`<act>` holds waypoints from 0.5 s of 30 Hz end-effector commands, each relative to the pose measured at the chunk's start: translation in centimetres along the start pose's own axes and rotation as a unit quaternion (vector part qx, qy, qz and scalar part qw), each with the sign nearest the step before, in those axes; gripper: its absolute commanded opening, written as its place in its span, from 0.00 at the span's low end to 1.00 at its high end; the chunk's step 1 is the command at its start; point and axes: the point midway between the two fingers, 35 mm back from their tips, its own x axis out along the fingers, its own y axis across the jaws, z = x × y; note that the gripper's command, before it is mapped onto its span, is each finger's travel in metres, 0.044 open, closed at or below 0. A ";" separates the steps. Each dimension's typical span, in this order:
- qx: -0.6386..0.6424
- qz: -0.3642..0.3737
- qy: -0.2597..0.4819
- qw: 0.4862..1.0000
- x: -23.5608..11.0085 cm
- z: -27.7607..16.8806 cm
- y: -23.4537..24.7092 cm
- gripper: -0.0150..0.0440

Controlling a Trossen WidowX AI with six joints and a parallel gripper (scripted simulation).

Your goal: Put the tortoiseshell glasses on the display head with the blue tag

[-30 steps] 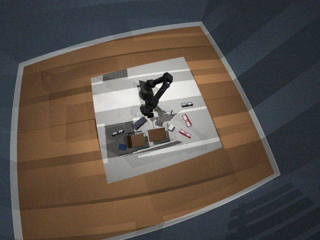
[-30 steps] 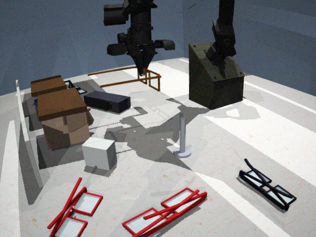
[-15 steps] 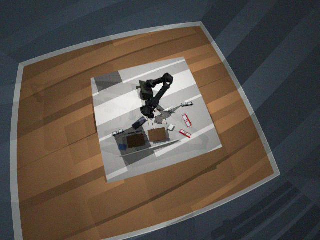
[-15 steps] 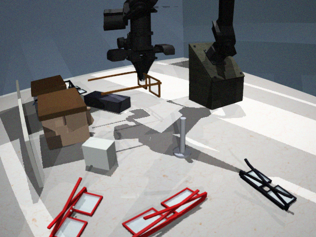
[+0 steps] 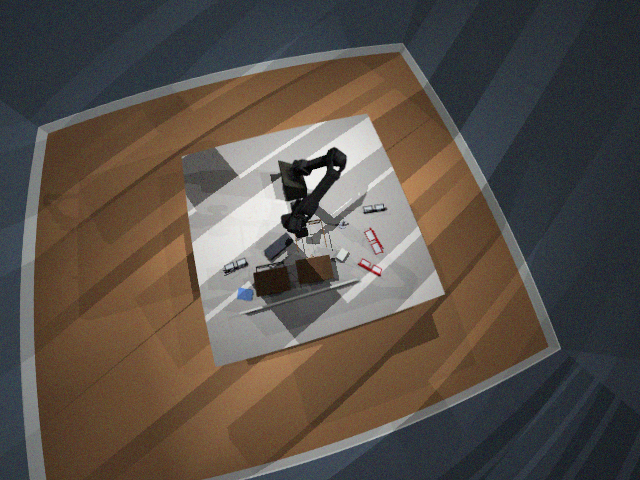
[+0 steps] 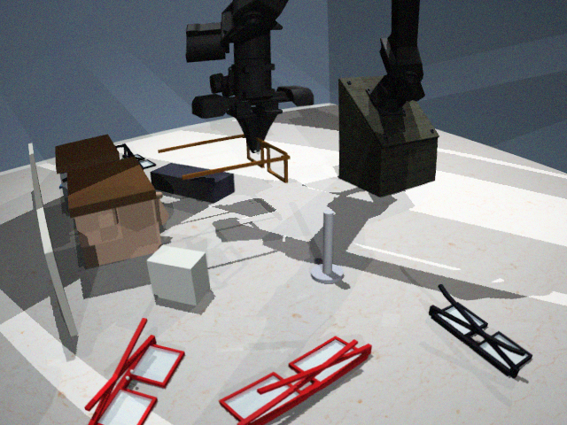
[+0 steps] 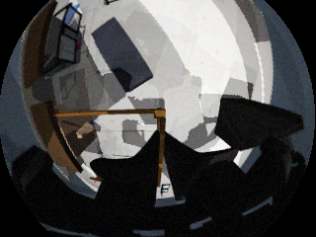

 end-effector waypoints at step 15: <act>0.007 -0.003 0.004 1.000 1.6 0.3 -0.2 0.25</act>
